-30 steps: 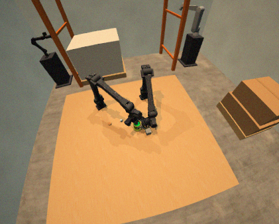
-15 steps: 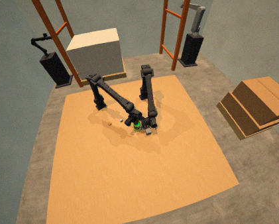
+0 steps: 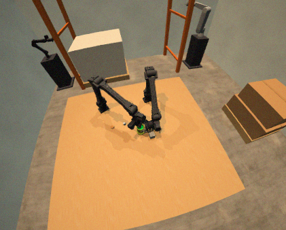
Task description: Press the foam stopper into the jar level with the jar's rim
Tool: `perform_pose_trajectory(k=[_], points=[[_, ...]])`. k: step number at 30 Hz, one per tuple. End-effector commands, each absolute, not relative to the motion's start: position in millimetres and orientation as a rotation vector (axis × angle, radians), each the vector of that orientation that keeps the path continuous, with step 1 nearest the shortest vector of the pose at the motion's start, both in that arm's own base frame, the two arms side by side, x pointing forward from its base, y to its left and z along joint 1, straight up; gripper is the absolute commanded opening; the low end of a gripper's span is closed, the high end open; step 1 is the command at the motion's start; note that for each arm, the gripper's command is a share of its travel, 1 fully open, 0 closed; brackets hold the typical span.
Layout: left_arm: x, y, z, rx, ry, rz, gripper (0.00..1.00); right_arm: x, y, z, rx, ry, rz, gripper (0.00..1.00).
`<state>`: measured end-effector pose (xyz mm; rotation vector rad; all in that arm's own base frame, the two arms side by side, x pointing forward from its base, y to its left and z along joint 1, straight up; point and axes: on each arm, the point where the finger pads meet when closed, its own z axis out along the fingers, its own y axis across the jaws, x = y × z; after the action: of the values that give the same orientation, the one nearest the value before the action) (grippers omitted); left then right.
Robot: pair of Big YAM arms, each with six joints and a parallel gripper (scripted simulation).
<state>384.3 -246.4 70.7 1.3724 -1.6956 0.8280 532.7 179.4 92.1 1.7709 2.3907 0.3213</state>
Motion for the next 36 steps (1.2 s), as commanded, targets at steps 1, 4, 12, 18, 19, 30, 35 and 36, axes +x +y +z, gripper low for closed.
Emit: perform_pose_trajectory(k=[1, 4, 12, 18, 19, 30, 35, 36], points=[[396, -257, 70, 1.377, -1.702, 0.825, 0.64, 534, 184, 75, 1.767, 2.432, 0.268, 0.00], [396, -257, 70, 1.377, -1.702, 0.825, 0.64, 539, 186, 87, 1.762, 2.425, 0.283, 0.00], [396, -257, 70, 1.377, -1.702, 0.825, 0.64, 541, 187, 128, 1.743, 2.400, 0.336, 0.00], [396, -257, 70, 1.377, -1.702, 0.825, 0.64, 543, 187, 136, 1.741, 2.398, 0.339, 0.00], [396, -257, 70, 1.377, -1.702, 0.825, 0.64, 535, 182, 119, 1.770, 2.411, 0.294, 0.00], [396, -257, 70, 1.377, -1.702, 0.825, 0.64, 545, 188, 174, 1.727, 2.381, 0.375, 0.00], [396, -257, 70, 1.377, -1.702, 0.825, 0.64, 545, 188, 179, 1.727, 2.383, 0.373, 0.00], [396, -257, 70, 1.377, -1.702, 0.825, 0.64, 546, 186, 168, 1.751, 2.387, 0.346, 0.00]])
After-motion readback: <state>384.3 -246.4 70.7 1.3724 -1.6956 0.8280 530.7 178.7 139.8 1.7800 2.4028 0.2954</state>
